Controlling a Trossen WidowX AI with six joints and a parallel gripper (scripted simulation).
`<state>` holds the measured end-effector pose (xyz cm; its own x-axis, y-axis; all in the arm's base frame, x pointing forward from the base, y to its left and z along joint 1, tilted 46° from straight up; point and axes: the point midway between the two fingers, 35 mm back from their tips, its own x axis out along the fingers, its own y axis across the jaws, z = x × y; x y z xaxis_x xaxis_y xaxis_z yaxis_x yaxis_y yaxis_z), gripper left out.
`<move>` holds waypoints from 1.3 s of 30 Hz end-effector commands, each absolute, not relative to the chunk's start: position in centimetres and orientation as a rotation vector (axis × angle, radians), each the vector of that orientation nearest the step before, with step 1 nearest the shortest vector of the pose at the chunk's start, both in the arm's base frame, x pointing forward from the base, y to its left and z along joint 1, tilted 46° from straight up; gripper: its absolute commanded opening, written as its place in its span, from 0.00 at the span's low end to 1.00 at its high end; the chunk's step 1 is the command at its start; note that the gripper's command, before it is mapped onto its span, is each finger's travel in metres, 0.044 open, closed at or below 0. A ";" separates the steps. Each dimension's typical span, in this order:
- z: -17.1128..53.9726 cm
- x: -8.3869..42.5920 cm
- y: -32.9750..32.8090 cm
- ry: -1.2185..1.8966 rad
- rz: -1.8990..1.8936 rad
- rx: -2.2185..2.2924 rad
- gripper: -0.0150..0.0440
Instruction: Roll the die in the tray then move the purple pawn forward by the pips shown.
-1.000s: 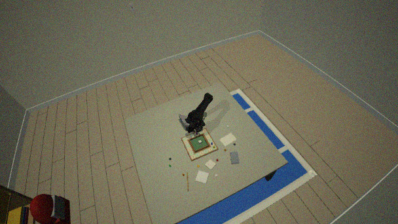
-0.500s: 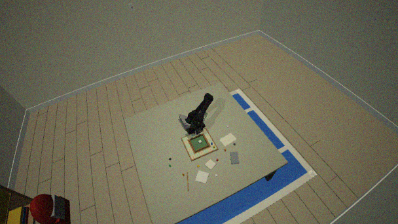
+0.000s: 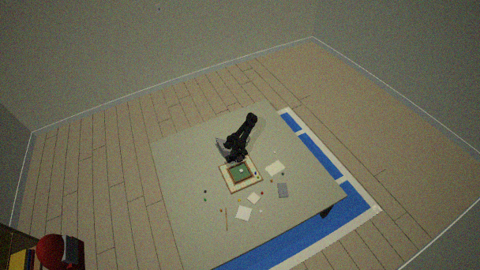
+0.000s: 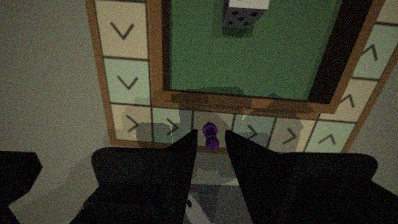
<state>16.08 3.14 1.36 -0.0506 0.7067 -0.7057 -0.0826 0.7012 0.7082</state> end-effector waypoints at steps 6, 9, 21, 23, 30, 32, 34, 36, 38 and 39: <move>1.3 16.0 3.3 1.496 0.694 0.547 0.27; 1.3 16.0 3.3 1.496 0.694 0.547 0.25; 3.4 16.8 0.4 1.498 0.683 0.518 0.25; 4.0 16.9 -0.3 1.499 0.681 0.519 0.25; 6.5 17.0 -2.7 1.501 0.680 0.528 0.25; 7.3 17.0 -3.4 1.502 0.681 0.531 0.25; 8.0 16.9 -4.0 1.502 0.683 0.534 0.25; 8.8 16.7 -4.7 1.501 0.685 0.538 0.25; 9.6 16.6 -5.3 1.501 0.688 0.543 0.25; 10.0 16.5 -5.5 1.500 0.689 0.544 0.25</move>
